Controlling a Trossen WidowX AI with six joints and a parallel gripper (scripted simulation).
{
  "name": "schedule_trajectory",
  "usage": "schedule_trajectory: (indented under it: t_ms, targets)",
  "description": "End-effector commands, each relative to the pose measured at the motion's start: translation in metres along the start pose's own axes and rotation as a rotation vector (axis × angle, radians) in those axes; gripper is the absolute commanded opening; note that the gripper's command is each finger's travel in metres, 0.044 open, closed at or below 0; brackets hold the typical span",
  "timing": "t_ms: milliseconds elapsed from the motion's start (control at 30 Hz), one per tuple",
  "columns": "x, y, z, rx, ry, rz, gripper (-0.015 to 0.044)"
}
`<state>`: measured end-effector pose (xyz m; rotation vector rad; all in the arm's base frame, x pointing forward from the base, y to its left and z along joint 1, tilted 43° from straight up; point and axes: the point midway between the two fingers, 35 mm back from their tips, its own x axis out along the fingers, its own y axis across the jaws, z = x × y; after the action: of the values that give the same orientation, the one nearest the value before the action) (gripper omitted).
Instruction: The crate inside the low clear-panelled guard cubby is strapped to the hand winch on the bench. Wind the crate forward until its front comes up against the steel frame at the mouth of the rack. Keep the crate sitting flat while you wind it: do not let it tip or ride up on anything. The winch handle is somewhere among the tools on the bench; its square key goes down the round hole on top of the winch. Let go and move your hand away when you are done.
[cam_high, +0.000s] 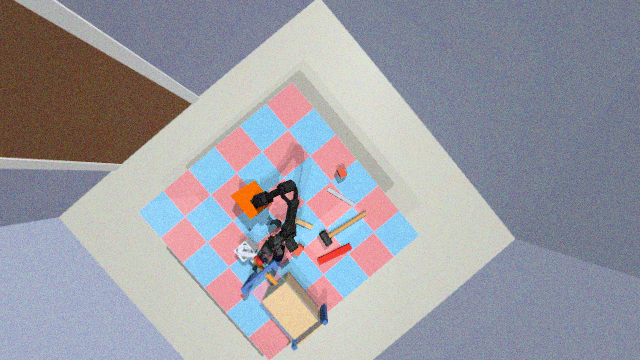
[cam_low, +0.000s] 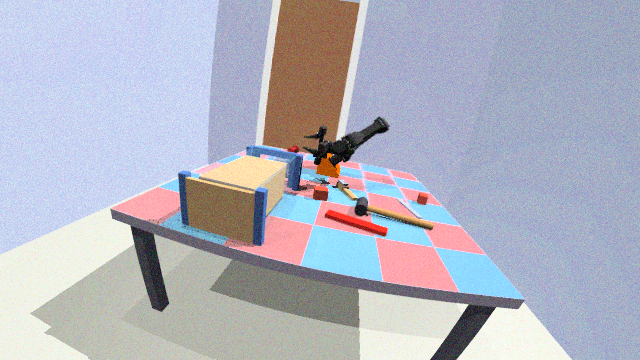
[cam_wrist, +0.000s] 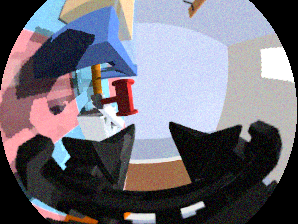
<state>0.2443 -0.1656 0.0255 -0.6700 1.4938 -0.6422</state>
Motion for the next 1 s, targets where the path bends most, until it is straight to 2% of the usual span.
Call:
schedule_trajectory:
  t_ms: [0,633,733,867,967]
  targets:
    - [-0.001,-0.035,-0.002,0.001,-0.008,-0.007,0.024]
    - [-0.001,-0.032,-0.002,0.018,-0.006,-0.014,0.024]
    - [0.012,-0.028,-0.002,-0.08,0.038,0.075,0.0319]
    - [0.044,-0.018,-0.006,-0.312,0.115,0.352,0.0424]
    - [0.063,-0.01,-0.012,-0.446,0.118,0.581,0.044]
